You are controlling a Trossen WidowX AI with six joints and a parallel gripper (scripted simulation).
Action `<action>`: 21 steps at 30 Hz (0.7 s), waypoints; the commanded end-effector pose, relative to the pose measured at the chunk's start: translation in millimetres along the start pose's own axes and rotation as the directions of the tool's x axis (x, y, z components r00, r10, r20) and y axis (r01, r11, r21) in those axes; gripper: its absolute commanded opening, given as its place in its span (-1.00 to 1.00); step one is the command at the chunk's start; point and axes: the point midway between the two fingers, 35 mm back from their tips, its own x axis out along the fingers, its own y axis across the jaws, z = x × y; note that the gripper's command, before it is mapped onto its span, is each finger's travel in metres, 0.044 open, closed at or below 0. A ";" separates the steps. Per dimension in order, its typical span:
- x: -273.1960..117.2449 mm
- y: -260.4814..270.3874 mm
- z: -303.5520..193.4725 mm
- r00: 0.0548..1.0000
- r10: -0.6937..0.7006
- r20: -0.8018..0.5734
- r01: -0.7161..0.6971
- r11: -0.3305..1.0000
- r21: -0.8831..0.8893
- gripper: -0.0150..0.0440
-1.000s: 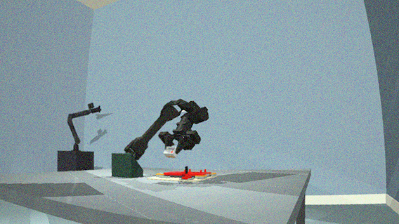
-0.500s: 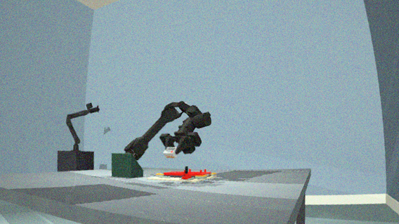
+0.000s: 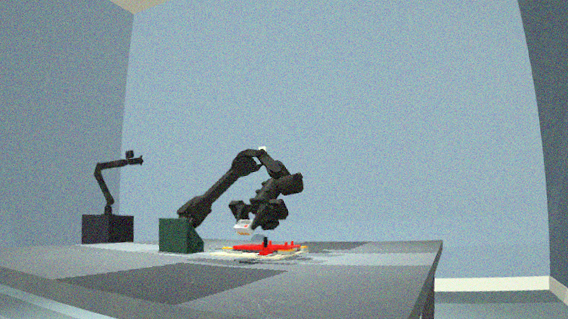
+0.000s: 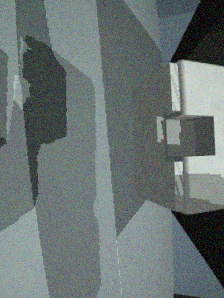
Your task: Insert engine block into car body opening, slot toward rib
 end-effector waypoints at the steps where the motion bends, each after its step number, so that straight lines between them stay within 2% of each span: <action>1: 7.1 2.2 5.0 1.000 0.009 -0.006 -0.009 1.000 0.004 -0.49; 21: 25.9 2.4 27.3 1.000 0.009 -0.004 -0.009 1.000 0.004 -0.49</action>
